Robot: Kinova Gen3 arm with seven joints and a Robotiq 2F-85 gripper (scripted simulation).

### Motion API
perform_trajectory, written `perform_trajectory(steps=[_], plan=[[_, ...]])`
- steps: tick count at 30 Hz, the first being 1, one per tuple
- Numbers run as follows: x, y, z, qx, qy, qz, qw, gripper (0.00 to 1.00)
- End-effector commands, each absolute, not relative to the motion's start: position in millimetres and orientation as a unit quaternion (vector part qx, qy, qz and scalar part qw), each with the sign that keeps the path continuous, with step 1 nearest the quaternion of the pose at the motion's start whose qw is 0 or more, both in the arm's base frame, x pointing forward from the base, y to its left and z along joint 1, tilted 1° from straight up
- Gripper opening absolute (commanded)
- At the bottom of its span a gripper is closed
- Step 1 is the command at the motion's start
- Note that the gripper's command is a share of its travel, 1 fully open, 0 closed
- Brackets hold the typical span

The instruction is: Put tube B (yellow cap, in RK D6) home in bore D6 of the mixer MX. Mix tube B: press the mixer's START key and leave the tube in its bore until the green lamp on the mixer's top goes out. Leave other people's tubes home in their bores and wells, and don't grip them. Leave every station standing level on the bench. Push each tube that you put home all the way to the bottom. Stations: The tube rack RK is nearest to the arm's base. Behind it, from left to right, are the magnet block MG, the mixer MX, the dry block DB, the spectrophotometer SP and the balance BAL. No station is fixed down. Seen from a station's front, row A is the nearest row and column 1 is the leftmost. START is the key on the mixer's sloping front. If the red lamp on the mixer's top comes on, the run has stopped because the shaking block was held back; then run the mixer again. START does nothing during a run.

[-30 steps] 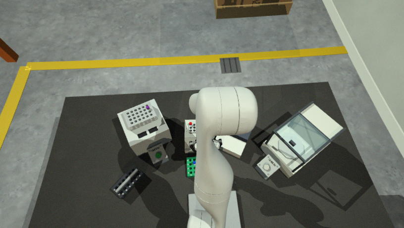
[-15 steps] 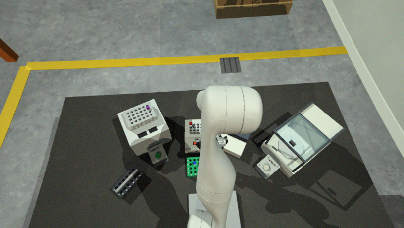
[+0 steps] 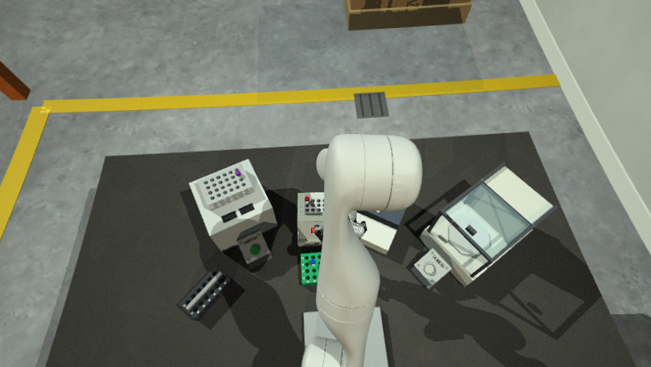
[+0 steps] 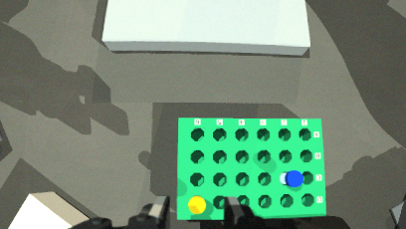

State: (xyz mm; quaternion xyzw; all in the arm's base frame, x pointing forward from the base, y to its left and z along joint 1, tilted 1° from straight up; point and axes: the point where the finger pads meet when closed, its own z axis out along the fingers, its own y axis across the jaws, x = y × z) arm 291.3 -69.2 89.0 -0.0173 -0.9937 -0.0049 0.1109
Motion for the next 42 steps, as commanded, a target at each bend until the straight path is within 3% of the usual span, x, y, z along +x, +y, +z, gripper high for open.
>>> perform_trajectory(steps=[1, 42], plan=[[292, -69, 86, -0.017, -0.994, -0.005, 0.11, 0.42], [291, -69, 61, -0.017, -0.994, -0.005, 0.11, 0.42]])
